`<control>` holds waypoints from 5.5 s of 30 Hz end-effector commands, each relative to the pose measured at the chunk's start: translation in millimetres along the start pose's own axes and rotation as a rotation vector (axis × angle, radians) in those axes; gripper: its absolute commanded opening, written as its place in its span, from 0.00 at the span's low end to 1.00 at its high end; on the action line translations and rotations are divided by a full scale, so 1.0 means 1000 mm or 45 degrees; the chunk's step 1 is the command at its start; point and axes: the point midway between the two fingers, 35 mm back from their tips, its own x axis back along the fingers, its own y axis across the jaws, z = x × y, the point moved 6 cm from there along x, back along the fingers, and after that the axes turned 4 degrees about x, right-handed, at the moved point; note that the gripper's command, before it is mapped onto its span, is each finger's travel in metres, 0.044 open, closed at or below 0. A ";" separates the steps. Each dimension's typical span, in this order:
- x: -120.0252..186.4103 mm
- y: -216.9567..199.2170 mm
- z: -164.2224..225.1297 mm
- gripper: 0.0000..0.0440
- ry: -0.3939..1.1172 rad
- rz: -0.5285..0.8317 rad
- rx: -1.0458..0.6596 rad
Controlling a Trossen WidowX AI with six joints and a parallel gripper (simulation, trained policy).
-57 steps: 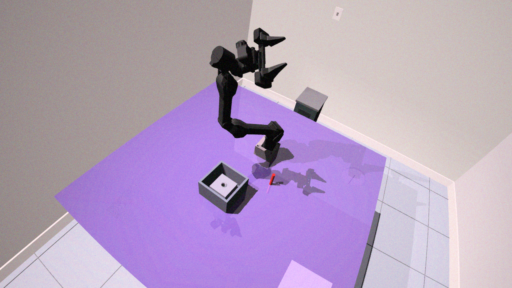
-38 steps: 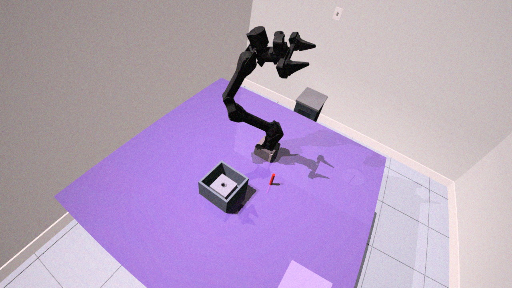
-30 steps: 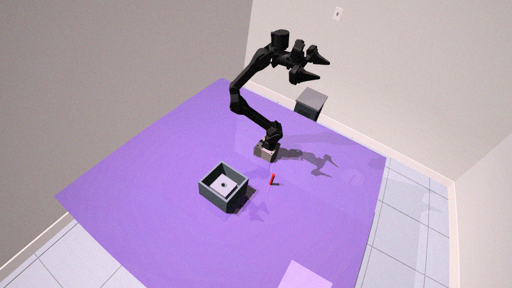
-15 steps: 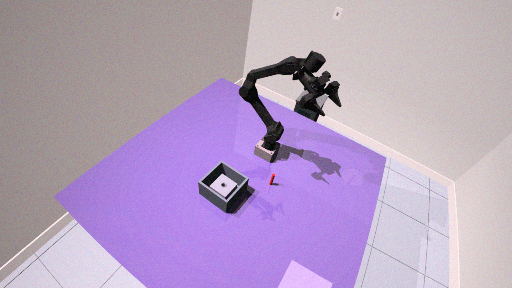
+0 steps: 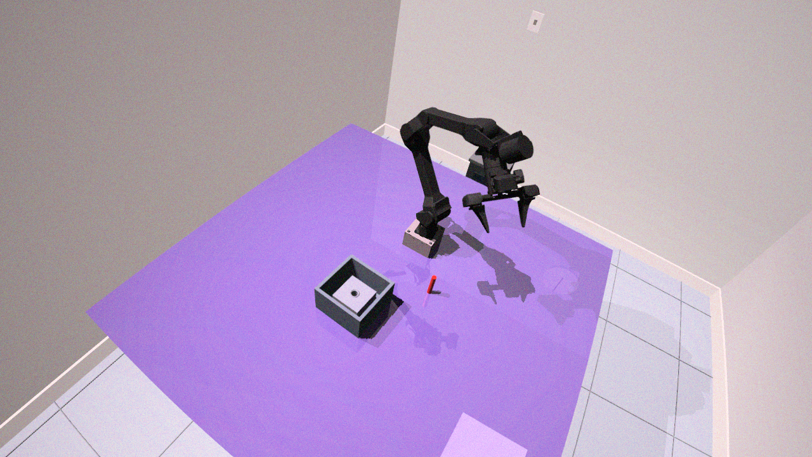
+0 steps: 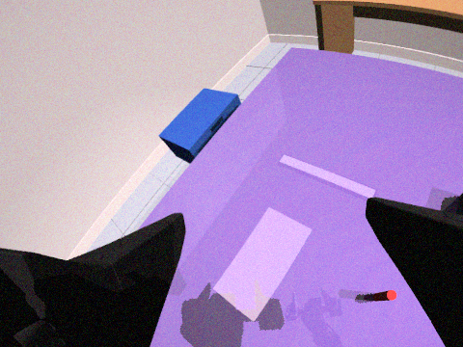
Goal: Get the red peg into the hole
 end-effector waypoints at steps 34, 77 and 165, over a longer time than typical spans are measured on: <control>-0.122 -0.129 0.099 1.00 0.646 0.924 -1.196; -0.186 -0.158 0.184 0.00 0.683 1.048 -1.751; -0.136 -0.377 0.098 0.43 0.437 1.247 -1.617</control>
